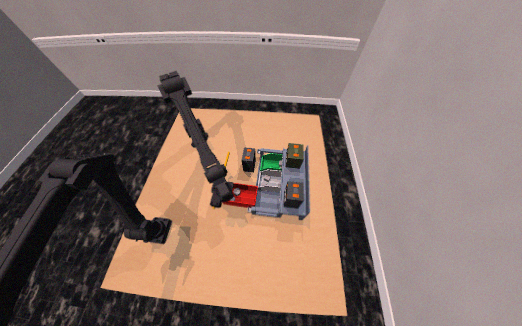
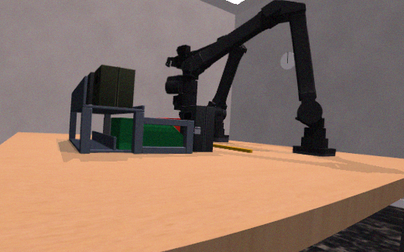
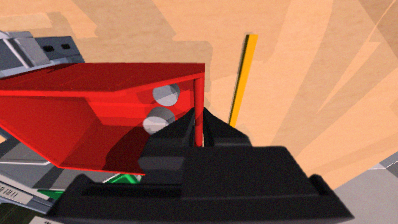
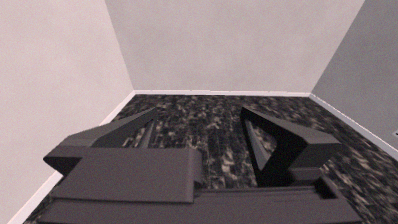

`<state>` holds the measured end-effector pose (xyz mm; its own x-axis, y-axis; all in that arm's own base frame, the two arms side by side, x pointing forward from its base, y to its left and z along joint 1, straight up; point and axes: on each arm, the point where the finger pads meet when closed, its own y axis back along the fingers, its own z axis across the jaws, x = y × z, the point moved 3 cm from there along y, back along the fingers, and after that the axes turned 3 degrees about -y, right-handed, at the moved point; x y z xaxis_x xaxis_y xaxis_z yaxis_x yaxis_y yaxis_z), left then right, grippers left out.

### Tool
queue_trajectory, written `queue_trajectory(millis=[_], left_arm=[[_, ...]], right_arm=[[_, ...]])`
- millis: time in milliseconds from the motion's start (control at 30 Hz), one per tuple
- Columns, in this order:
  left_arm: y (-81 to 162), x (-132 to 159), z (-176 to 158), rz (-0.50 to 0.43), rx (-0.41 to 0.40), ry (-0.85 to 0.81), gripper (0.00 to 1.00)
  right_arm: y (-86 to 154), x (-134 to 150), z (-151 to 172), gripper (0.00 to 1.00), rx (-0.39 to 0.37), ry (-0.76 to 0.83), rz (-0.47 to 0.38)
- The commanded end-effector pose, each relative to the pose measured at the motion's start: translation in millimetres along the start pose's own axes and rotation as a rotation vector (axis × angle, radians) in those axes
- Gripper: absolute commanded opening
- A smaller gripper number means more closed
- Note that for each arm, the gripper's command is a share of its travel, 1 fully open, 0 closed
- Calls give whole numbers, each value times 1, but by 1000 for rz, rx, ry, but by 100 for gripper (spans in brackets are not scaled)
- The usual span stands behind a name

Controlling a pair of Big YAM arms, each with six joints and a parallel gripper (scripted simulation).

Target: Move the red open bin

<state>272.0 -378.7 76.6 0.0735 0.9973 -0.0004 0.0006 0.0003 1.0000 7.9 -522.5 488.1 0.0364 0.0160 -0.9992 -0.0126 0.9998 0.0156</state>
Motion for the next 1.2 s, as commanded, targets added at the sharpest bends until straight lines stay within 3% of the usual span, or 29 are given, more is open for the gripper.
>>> queue_trajectory(millis=[0,867,1167], left_arm=[[18,-3,2,-43,-31,11,0],[13,-6,4,-49,-37,9,0],[-2,-3,2,-29,-21,8,0]], right_arm=[[8,-13,-5,100,6,-16,-16],[8,-13,-5,100,6,-16,-16],[8,-13,-5,100,6,-16,-16]])
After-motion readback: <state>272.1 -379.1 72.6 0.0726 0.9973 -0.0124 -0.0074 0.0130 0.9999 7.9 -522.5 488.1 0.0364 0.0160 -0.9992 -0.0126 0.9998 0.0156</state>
